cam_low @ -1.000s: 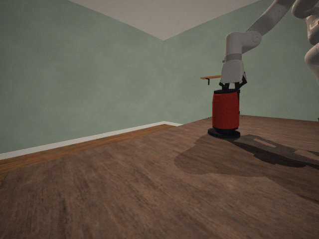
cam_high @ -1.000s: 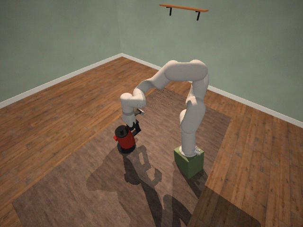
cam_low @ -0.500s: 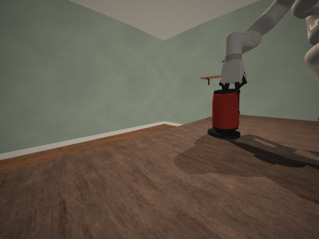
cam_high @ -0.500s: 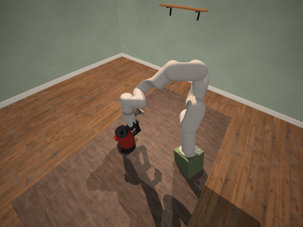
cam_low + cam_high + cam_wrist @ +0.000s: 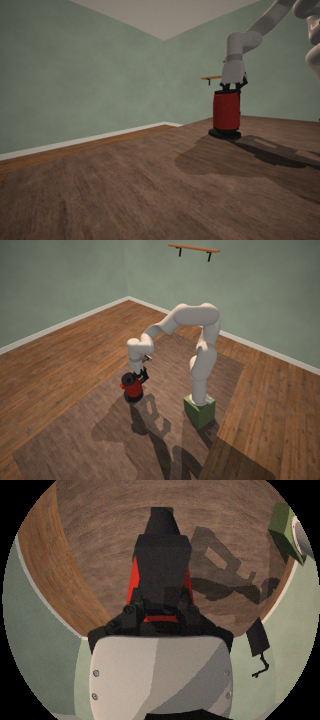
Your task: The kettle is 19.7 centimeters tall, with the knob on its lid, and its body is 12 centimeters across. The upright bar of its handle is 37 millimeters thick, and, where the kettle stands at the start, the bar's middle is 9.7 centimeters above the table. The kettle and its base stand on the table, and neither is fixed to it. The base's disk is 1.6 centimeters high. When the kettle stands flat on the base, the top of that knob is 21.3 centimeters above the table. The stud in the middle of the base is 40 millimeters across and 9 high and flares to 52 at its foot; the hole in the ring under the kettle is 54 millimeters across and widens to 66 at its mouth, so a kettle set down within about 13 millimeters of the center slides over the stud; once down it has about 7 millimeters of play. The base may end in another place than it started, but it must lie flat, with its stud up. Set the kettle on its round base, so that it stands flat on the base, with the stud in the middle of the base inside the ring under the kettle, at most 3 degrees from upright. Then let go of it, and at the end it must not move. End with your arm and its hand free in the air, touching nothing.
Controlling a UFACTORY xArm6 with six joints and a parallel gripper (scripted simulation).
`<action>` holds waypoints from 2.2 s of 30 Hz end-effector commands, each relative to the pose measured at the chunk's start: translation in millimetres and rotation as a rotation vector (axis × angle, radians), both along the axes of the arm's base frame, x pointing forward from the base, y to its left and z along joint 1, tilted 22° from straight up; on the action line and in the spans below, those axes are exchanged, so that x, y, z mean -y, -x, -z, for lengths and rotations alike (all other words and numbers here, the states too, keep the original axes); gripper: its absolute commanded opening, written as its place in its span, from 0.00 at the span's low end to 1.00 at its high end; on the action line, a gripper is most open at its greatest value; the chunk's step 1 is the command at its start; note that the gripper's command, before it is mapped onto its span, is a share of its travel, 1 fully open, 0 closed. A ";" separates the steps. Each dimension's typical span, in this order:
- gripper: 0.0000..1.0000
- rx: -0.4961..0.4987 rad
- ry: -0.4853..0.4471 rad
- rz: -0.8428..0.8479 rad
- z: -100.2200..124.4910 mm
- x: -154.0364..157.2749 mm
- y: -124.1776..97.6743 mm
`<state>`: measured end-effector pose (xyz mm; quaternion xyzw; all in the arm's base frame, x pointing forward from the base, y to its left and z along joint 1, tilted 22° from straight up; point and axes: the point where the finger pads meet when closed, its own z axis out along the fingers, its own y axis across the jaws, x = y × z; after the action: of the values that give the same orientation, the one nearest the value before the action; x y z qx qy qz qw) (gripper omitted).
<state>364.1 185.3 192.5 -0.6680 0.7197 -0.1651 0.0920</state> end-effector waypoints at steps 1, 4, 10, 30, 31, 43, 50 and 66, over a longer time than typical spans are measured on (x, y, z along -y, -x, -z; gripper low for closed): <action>0.00 0.003 -0.002 -0.001 -0.5 -0.6 -1.2; 0.00 0.003 -0.002 -0.001 0.6 -0.5 -1.6; 0.00 0.003 -0.002 -0.001 0.9 -0.5 -1.7; 0.00 0.003 -0.002 -0.001 3.6 -0.1 -2.8; 0.00 0.003 -0.002 -0.001 3.7 -0.1 -2.8; 0.00 0.003 -0.002 -0.001 3.8 -0.1 -2.8; 0.00 0.003 -0.002 -0.001 5.5 0.1 -3.5; 0.00 0.003 -0.002 -0.001 6.5 0.2 -3.9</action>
<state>367.3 184.4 184.6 -0.6680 0.7197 -0.1650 0.0922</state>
